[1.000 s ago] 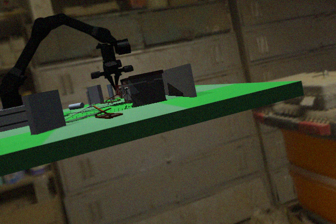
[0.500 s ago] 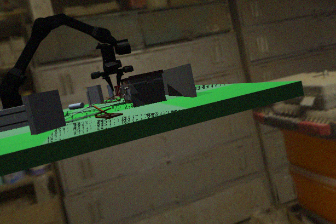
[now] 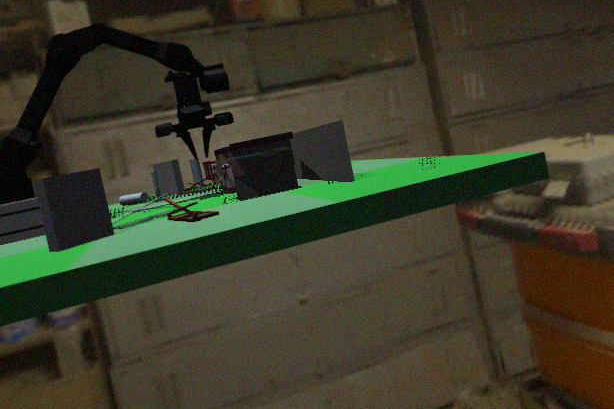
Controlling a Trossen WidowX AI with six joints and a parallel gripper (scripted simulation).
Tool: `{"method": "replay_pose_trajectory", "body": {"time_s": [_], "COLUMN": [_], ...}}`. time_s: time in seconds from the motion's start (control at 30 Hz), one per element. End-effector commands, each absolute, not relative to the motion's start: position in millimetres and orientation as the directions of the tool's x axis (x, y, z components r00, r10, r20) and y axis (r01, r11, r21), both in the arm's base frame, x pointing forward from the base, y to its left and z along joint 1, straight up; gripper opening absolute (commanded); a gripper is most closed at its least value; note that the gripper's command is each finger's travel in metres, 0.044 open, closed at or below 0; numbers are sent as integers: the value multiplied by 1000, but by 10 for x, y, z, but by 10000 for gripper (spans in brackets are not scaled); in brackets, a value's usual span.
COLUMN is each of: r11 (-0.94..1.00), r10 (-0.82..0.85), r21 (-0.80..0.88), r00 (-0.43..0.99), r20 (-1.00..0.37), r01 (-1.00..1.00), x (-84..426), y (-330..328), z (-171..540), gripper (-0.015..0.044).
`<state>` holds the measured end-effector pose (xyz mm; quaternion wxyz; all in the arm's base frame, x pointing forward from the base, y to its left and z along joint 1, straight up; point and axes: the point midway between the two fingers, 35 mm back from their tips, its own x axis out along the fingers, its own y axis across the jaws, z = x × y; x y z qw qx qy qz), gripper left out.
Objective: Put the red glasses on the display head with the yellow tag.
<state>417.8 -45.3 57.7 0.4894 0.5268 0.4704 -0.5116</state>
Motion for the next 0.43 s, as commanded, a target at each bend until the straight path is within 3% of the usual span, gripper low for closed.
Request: {"method": "replay_pose_trajectory", "body": {"time_s": [0.0,0.4], "r11": [-84,-84], "r10": [-7,-6], "r21": [32,29], "r00": [31,29], "r20": [-999,-1000], "r01": [996,996], "x": [3991,3657], "y": [-438,-410], "z": [618,723], "gripper": [107,107]}}
